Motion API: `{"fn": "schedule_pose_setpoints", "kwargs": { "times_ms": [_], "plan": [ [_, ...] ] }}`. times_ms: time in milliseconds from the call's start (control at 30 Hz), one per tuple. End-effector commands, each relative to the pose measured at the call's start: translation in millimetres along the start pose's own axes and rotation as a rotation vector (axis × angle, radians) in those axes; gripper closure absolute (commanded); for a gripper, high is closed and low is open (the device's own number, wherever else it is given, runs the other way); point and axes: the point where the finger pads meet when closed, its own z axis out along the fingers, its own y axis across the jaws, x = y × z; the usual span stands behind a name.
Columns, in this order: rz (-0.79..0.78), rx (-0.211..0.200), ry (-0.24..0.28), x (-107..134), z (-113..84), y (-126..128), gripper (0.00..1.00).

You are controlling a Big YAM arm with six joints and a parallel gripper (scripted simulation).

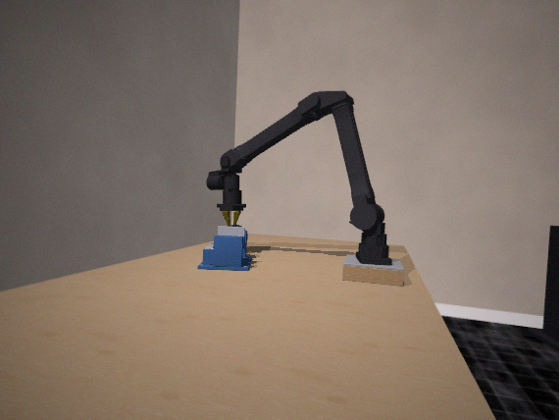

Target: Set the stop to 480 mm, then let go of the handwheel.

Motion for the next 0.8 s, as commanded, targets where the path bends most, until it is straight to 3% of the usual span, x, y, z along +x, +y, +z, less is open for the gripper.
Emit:
{"fn": "schedule_pose_setpoints", "kwargs": {
  "times_ms": [0, 100, 167, 267, 400, 767],
  "plan": [
    [-0.018, -0.123, -0.060, -7, -62.2, 28, 0.94],
    [-0.017, -0.125, -0.061, -8, -62.2, 27, 0.94],
    [-0.012, -0.085, -0.038, -4, -40.1, 5, 0.94],
    [-0.004, -0.070, -0.029, -5, -38.5, -9, 0.94],
    [-0.004, -0.069, -0.030, -5, -36.7, -22, 0.94],
    [-0.004, -0.075, -0.037, -7, -33.2, -28, 0.94]
  ]
}}
